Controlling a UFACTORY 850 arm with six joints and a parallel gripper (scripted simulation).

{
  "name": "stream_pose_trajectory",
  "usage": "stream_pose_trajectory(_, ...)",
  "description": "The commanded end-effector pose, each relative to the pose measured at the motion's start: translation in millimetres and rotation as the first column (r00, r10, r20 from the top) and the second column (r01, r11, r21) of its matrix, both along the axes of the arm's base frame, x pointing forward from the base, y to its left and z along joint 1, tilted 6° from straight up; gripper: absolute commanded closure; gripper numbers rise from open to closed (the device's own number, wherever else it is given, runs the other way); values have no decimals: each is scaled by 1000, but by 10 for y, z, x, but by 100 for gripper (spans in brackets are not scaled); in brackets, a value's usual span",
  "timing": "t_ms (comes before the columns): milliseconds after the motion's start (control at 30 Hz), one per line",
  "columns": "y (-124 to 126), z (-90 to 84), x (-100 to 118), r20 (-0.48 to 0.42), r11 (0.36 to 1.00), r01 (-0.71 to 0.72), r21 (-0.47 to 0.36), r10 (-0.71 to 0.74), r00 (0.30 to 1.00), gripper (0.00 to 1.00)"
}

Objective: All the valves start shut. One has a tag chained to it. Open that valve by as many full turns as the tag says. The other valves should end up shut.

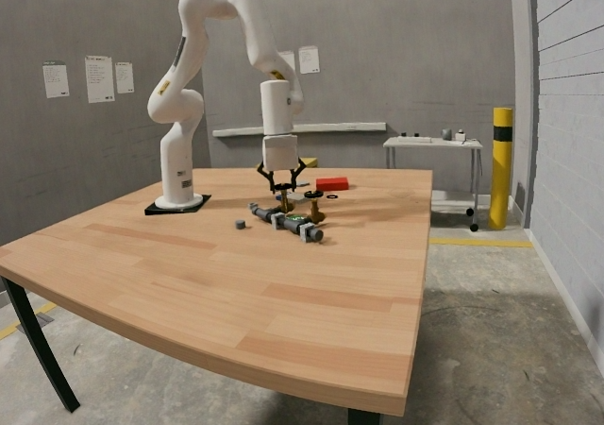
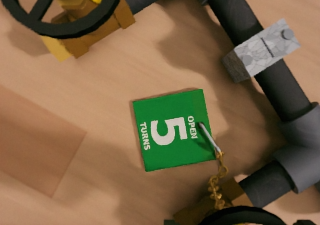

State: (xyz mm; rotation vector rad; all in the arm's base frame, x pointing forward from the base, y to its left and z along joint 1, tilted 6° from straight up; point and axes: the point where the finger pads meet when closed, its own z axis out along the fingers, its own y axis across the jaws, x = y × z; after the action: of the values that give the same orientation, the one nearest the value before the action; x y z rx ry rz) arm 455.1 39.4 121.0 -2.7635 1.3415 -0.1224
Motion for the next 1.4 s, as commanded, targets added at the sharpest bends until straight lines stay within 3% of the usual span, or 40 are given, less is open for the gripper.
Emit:
stream_pose_trajectory(0, 0, 8, 9, 10, 979, -206, 0, 206, 979, 100)
stream_pose_trajectory(200, 0, 8, 9, 11, 859, -510, -40, 511, 859, 100)
stream_pose_trajectory(367, 0, 8, 9, -1, 699, -711, -78, 713, 701, 100)
stream_pose_trajectory(433, 0, 8, 9, -1, 699, -711, -78, 713, 701, 100)
stream_pose_trajectory(467, 0, 8, 9, -4, 587, -805, -84, 808, 589, 100)
stream_pose_trajectory(600, 0, 8, 9, -26, 442, -890, -114, 894, 448, 100)
stream_pose_trajectory(867, 0, 8, 9, -82, 45, -988, -150, 995, 58, 100)
stream_pose_trajectory(933, 0, 8, 9, -98, -58, -986, -155, 994, -43, 100)
stream_pose_trajectory(1000, 0, 8, 9, -98, -58, -986, -155, 994, -43, 100)
stream_pose_trajectory(1033, 0, 8, 9, -108, -203, -967, -152, 976, -188, 100)
stream_pose_trajectory(1367, 0, 8, 9, -162, -621, -771, -141, 783, -601, 100)
